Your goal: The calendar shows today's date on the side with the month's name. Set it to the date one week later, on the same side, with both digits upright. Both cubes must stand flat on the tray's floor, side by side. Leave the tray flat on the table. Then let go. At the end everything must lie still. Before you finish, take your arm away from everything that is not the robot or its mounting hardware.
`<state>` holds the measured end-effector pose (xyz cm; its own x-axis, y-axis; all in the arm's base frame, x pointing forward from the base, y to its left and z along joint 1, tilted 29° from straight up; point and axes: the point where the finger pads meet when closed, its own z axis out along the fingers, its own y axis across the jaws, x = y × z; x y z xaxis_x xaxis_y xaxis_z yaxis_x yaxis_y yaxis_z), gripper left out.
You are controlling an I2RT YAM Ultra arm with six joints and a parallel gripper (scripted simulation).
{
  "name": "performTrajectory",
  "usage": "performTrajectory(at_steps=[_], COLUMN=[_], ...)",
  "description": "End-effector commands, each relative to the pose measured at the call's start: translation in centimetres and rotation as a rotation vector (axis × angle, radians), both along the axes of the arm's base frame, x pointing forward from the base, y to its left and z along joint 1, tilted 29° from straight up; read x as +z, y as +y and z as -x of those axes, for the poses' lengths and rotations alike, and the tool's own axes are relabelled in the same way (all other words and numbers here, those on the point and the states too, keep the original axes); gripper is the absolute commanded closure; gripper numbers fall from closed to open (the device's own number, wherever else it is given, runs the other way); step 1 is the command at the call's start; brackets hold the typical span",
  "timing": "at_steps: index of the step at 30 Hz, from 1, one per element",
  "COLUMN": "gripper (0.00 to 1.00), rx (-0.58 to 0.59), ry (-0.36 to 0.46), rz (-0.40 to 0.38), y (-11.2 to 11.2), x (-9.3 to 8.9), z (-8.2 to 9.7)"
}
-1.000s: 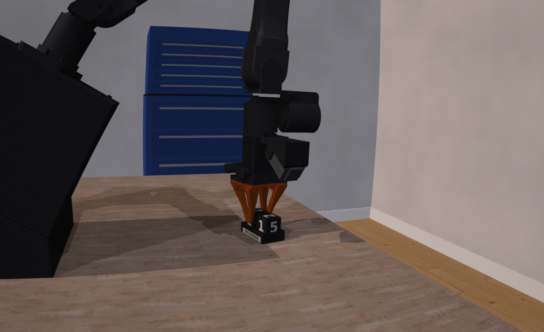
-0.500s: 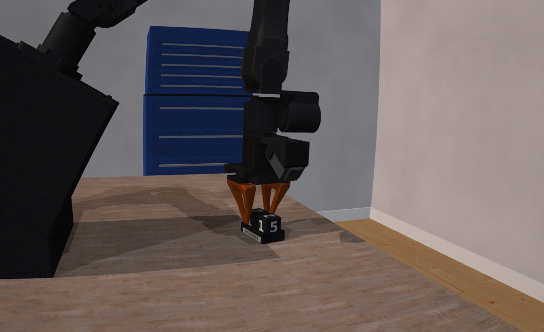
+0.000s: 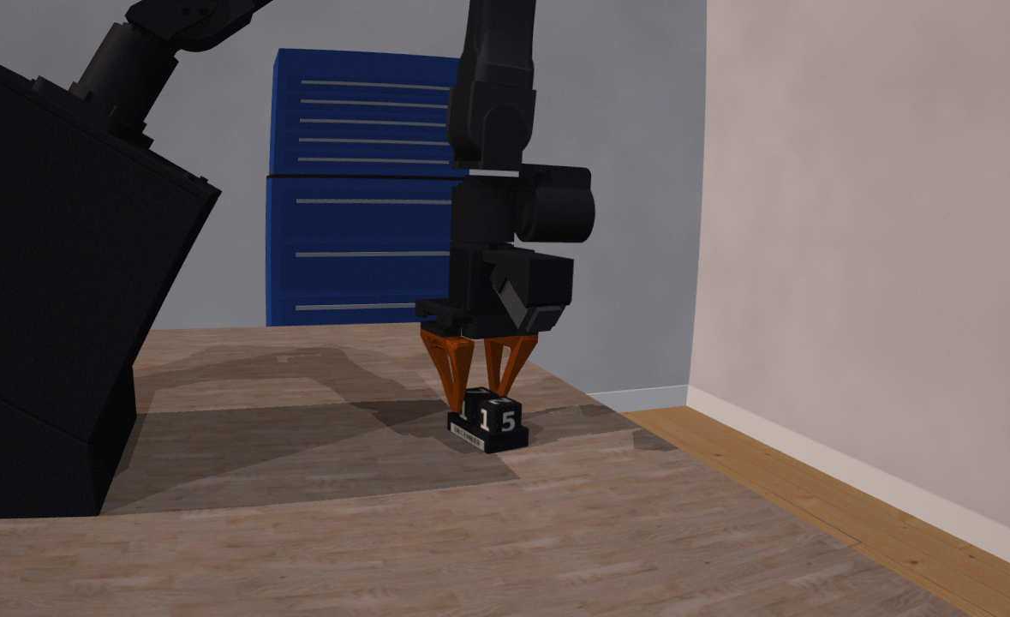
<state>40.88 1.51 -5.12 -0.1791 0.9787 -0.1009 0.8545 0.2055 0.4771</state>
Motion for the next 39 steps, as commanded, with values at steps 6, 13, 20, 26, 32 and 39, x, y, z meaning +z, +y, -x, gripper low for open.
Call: performTrajectory(at_steps=[6, 13, 20, 26, 32, 39], gripper=[0.55, 0.55, 0.55, 0.00, 0.00, 0.00], rx=[-0.001, -0.001, -0.001, -0.001, -0.001, -0.001], ry=[-0.011, -0.011, -0.012, -0.012, -0.012, -0.012], rz=[0.001, 0.001, 0.001, 0.001, 0.001, 0.001], y=[0.0, 0.0, 0.0, 0.0, 0.0, 0.0], x=[3.5, 5.8, 7.8, 7.9, 7.9, 7.9], z=[1.4, 2.7, 3.8, 3.9, 3.9, 3.9])
